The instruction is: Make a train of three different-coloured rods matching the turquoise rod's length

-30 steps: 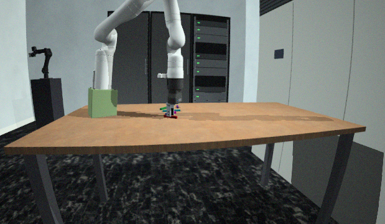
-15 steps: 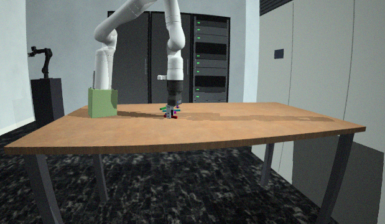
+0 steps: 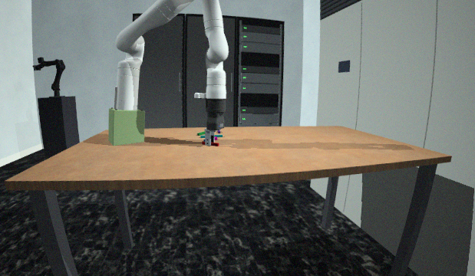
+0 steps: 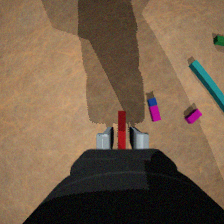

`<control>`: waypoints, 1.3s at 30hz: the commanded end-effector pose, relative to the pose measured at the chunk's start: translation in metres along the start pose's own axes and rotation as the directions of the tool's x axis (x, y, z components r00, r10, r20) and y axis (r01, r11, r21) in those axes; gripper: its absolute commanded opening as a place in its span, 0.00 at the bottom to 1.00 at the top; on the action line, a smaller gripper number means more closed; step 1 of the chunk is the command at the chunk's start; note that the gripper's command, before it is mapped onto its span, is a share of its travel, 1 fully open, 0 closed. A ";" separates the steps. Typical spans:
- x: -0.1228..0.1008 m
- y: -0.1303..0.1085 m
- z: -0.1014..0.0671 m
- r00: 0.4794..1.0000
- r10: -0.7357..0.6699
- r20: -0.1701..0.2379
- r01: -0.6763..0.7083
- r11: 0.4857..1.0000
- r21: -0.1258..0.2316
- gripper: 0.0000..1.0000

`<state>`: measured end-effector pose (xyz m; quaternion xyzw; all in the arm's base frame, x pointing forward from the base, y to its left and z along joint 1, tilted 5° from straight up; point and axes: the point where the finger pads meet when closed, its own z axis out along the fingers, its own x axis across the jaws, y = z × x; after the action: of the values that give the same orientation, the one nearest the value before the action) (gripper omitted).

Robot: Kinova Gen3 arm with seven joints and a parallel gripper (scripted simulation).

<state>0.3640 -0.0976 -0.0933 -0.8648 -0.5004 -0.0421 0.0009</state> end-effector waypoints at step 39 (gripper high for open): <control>0.001 0.003 0.001 1.000 0.017 -0.003 -0.017 1.000 -0.006 0.24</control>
<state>0.3640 -0.0976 -0.0933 -0.8648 -0.5004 -0.0421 0.0009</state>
